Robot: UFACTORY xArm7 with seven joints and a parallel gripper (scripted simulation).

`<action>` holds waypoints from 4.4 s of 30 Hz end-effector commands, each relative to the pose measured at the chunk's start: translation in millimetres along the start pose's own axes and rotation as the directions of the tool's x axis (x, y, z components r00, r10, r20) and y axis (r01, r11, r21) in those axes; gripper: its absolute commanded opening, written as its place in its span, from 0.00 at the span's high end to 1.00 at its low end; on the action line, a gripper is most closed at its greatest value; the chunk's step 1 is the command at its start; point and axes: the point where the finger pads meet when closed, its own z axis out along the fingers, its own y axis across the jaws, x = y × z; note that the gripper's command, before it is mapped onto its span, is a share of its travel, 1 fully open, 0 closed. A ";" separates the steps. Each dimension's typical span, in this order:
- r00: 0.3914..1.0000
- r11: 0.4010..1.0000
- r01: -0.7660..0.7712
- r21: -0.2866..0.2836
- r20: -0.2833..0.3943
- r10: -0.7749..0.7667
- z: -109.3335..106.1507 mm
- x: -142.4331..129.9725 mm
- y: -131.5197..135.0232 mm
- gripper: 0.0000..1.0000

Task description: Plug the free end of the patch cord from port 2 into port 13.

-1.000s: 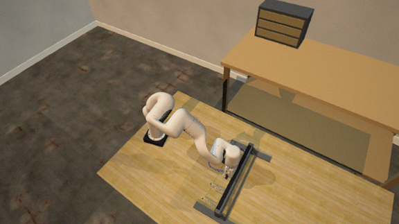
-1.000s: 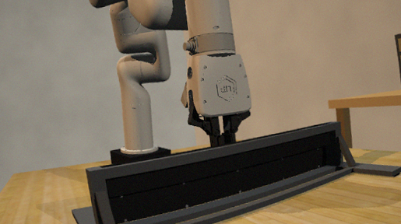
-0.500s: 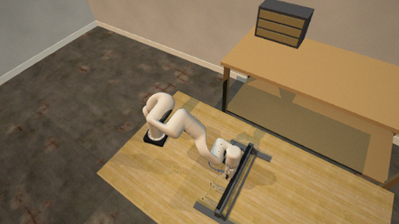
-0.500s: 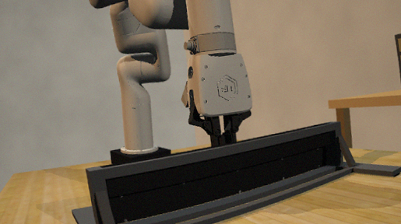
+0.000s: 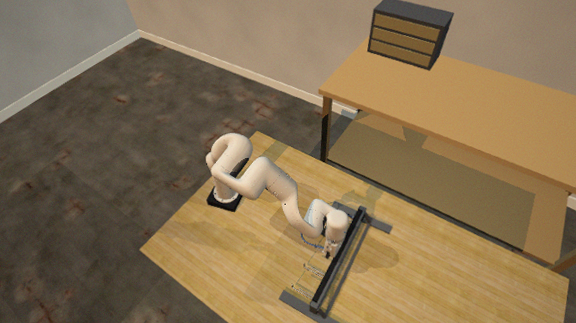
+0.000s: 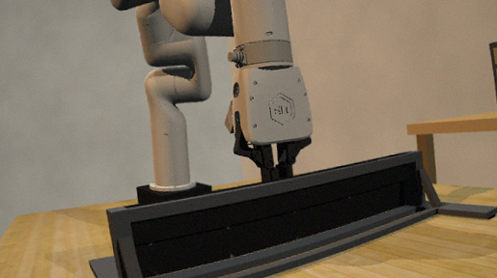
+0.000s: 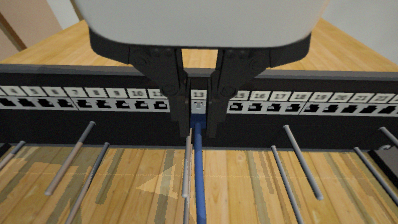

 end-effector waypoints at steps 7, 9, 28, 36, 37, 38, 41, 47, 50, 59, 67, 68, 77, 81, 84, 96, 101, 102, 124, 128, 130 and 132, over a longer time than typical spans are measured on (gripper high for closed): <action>1.000 1.000 0.000 0.001 0.004 0.000 -1.8 -1.2 -0.1 0.62; 1.000 1.000 0.000 0.001 0.004 0.000 -1.7 -1.2 -0.1 0.62; 1.000 1.000 0.000 0.001 0.004 0.000 -1.9 -1.3 0.0 0.62; 1.000 1.000 0.000 0.001 0.004 0.000 -2.0 -1.4 0.0 0.62; 1.000 1.000 0.000 0.001 0.004 0.000 -2.0 -1.4 0.0 0.62; 1.000 1.000 0.000 0.001 0.004 0.000 -2.0 -1.4 0.0 0.62; 1.000 1.000 0.000 0.001 0.004 0.000 -2.0 -1.4 0.0 0.62; 1.000 1.000 0.000 0.001 0.004 0.000 -2.0 -1.4 0.0 0.62; 1.000 1.000 0.000 0.001 0.004 0.000 -2.5 -1.4 0.0 0.62; 1.000 1.000 0.000 0.001 0.004 0.000 -10.3 -1.2 0.0 0.62; 1.000 1.000 0.000 0.001 0.004 0.000 -31.7 -0.8 0.0 0.62; 1.000 1.000 0.000 0.001 0.004 0.000 -35.0 -0.8 0.0 0.62; 1.000 1.000 0.000 0.001 0.004 0.000 -57.7 -0.4 0.0 0.62; 1.000 1.000 0.000 0.001 0.004 0.000 -68.4 -0.2 0.0 0.62; 1.000 1.000 0.000 0.001 0.004 0.000 -74.6 -0.1 0.0 0.62; 1.000 1.000 0.000 0.001 0.004 0.000 -82.0 0.0 0.0 0.62; 1.000 1.000 0.000 0.001 0.004 0.000 -82.0 0.0 0.0 1.00; 1.000 1.000 0.000 0.001 0.004 0.000 -82.1 0.0 0.0 1.00; 1.000 1.000 0.000 0.001 0.005 0.000 -82.1 0.0 0.0 1.00; 1.000 1.000 0.000 0.001 0.005 0.000 -82.1 0.0 0.0 1.00; 1.000 1.000 0.000 0.001 0.005 0.000 -82.1 0.0 0.0 1.00; 1.000 1.000 0.000 0.001 0.005 0.000 -82.1 0.0 0.0 1.00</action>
